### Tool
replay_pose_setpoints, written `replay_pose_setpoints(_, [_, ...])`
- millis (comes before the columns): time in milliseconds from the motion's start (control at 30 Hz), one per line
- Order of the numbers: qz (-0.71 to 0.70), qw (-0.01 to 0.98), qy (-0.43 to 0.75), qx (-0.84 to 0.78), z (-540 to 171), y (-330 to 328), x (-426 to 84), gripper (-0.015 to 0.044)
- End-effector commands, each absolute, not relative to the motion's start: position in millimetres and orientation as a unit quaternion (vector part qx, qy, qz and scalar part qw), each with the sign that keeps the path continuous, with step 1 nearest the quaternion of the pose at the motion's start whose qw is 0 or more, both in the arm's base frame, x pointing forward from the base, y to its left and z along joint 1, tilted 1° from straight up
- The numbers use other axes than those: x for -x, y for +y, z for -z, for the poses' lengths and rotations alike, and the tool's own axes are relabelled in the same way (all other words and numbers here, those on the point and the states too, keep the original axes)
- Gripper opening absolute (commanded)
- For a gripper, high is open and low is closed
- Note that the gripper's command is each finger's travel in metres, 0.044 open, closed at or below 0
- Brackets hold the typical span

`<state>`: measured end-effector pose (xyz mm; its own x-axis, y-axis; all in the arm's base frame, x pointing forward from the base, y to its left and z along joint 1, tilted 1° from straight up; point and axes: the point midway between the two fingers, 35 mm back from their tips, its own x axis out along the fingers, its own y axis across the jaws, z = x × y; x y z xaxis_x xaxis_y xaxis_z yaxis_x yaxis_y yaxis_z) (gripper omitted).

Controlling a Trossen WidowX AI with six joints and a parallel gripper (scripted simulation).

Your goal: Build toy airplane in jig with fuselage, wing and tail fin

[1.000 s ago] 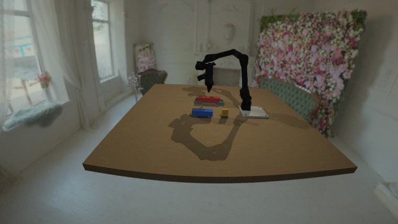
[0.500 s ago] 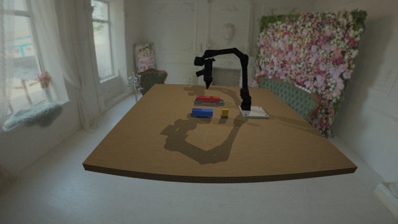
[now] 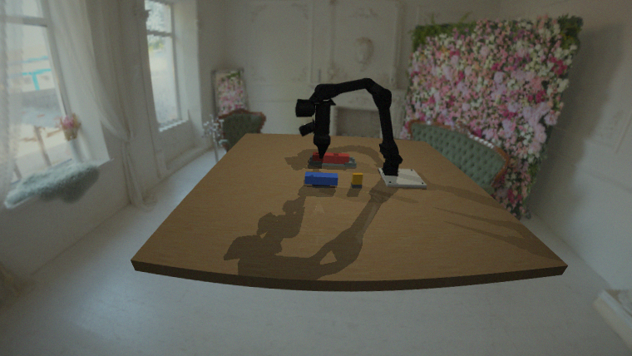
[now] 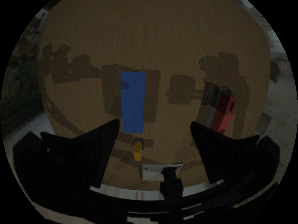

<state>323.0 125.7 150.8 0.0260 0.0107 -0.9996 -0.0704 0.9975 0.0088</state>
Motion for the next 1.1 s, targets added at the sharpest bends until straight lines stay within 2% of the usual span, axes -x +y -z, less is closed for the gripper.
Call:
replay_pose_setpoints(0, [-0.018,0.717,0.697,0.019,-146.9,167.8,-314.5,0.044])
replay_pose_setpoints(1067, [-0.018,0.717,0.697,0.019,-81.7,168.0,-316.9,0.044])
